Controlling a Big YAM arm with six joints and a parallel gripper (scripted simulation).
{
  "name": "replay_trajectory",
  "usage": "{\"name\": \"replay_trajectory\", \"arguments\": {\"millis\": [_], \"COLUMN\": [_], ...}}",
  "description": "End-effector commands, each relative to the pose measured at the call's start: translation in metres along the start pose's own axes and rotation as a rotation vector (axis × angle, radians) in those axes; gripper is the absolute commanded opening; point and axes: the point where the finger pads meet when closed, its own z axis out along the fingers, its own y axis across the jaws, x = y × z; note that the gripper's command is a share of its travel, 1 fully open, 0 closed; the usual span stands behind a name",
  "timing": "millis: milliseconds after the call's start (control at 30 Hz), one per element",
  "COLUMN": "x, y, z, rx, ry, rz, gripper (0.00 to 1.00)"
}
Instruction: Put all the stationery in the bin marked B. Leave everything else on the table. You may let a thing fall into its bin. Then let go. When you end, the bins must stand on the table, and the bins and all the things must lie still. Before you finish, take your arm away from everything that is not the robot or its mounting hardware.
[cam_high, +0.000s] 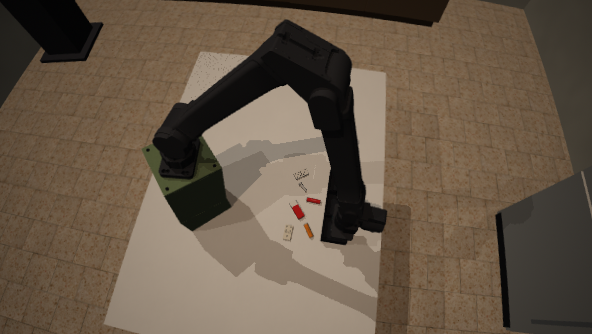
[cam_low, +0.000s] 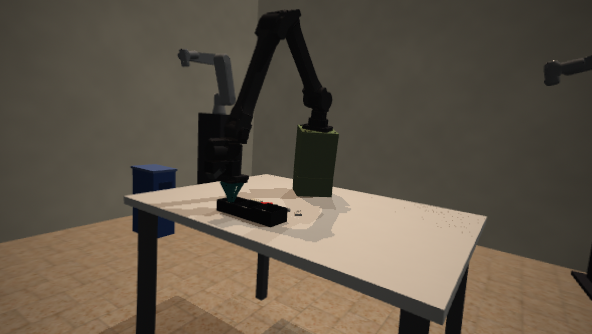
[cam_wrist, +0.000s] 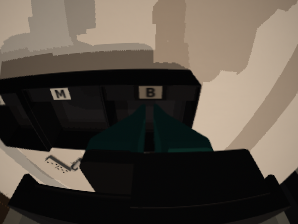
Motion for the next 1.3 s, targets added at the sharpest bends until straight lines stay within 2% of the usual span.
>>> {"name": "replay_trajectory", "arguments": {"millis": [0,200,233,300,433,500,567,767,800,1033,1100,1167,1267], "x": [-0.002,-0.002,0.014,-0.002,-0.001,-0.001,0.013,0.013,0.001,0.001,0.001,0.017,0.018], "y": [-0.005,-0.004,-0.005,-0.005,-0.004,-0.002,-0.003,-0.004,-0.005,-0.004,0.001,0.001,0.001], "z": [-0.016,-0.021,-0.005,-0.025,-0.03,-0.029,-0.015,-0.014,-0.033,-0.059,-0.058,-0.041,-0.041], "rx": [0.001,0.001,-0.003,0.001,0.001,0.0,-0.003,-0.003,0.001,0.0,-0.002,-0.005,-0.005], "ry": [-0.005,-0.005,0.036,-0.006,-0.005,-0.005,0.029,0.024,-0.005,-0.005,-0.004,0.037,0.037], "rz": [0.002,-0.002,0.007,0.002,-0.001,-0.004,0.001,0.001,0.0,-0.001,-0.012,-0.005,-0.004], "gripper": [0.08,0.08,0.08,0.08,0.08,0.08,0.08,0.08,0.08,0.08,0.08,0.08,0.08]}}
